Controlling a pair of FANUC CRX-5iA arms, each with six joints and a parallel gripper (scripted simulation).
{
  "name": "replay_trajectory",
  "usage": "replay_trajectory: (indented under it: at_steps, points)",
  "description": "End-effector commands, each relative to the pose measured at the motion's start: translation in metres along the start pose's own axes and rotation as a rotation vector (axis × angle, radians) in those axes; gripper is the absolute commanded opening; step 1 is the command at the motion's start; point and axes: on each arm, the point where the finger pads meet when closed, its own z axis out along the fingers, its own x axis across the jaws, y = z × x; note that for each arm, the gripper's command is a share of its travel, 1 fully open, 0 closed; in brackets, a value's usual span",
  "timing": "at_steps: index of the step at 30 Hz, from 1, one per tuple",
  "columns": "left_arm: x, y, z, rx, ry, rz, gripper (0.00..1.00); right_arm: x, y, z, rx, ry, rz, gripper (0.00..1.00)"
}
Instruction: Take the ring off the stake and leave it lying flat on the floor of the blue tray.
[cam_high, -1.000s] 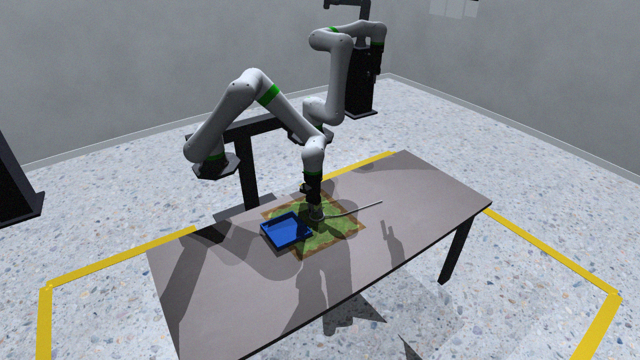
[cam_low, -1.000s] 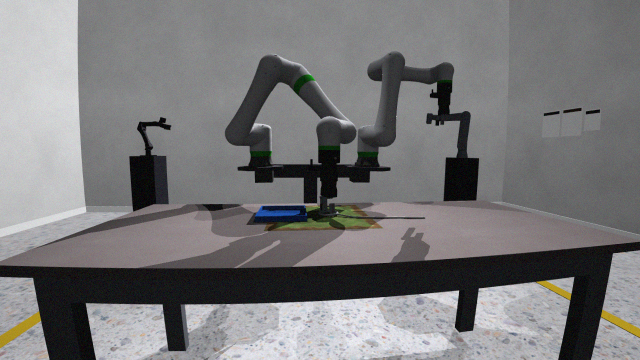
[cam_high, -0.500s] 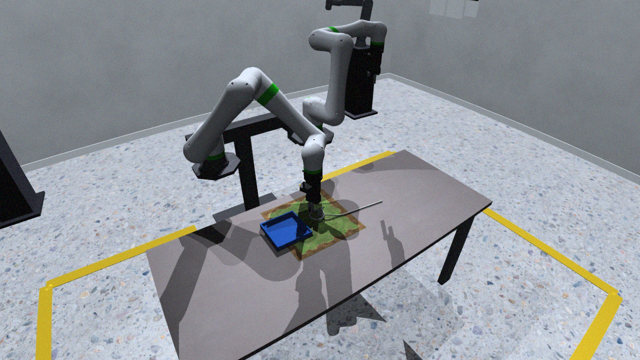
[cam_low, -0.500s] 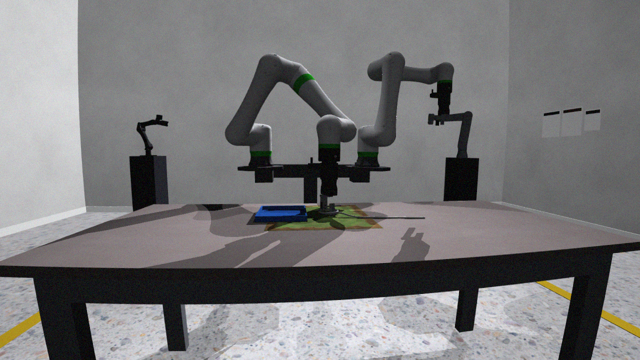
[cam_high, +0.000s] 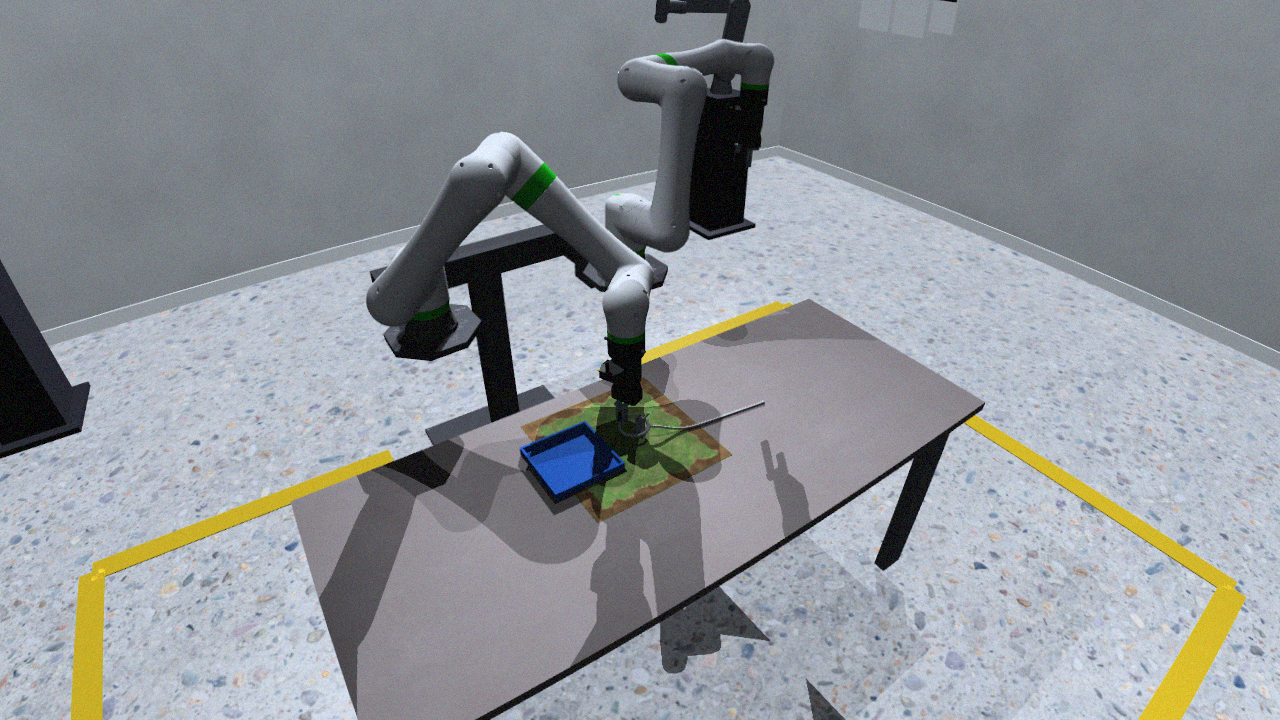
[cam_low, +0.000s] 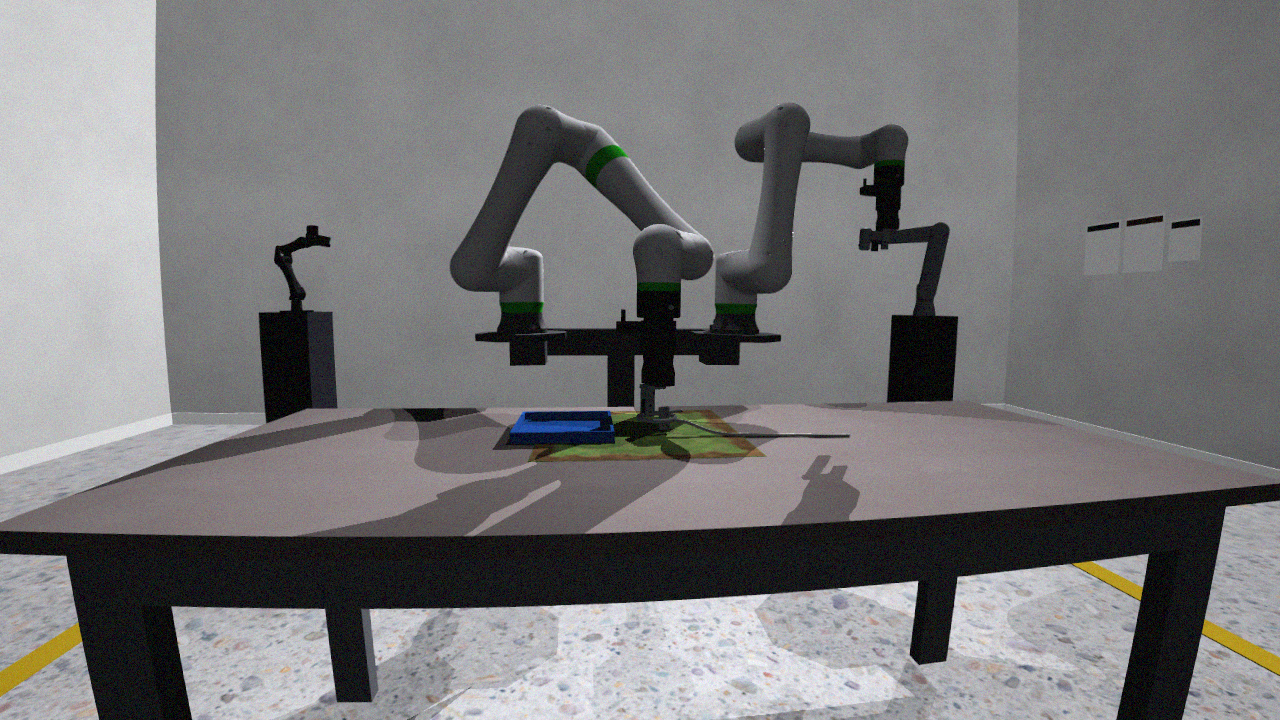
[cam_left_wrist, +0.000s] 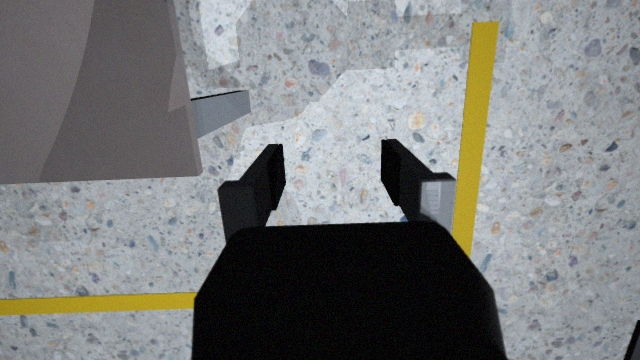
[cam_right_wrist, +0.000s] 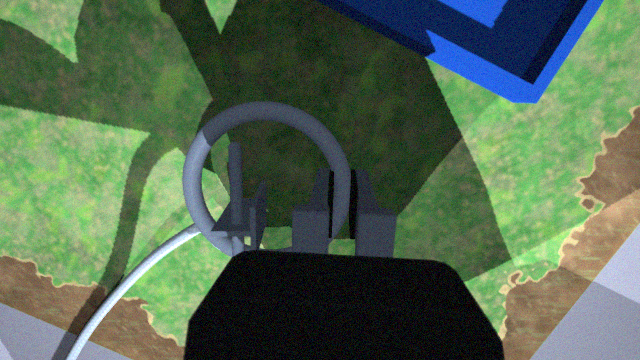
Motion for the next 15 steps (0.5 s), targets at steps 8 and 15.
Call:
replay_trajectory:
  at_steps: [8,15]
  points:
    - [-0.0001,0.0002,-0.001,-0.002,0.0,0.0,1.0,-0.0011,0.0017,-0.0016,0.095,-0.002,-0.001,0.0]
    - [-0.0001,0.0002,-0.001,-0.002,0.0,0.0,1.0,-0.0011,0.0025,-0.0045,0.15,-0.002,0.0,0.0]
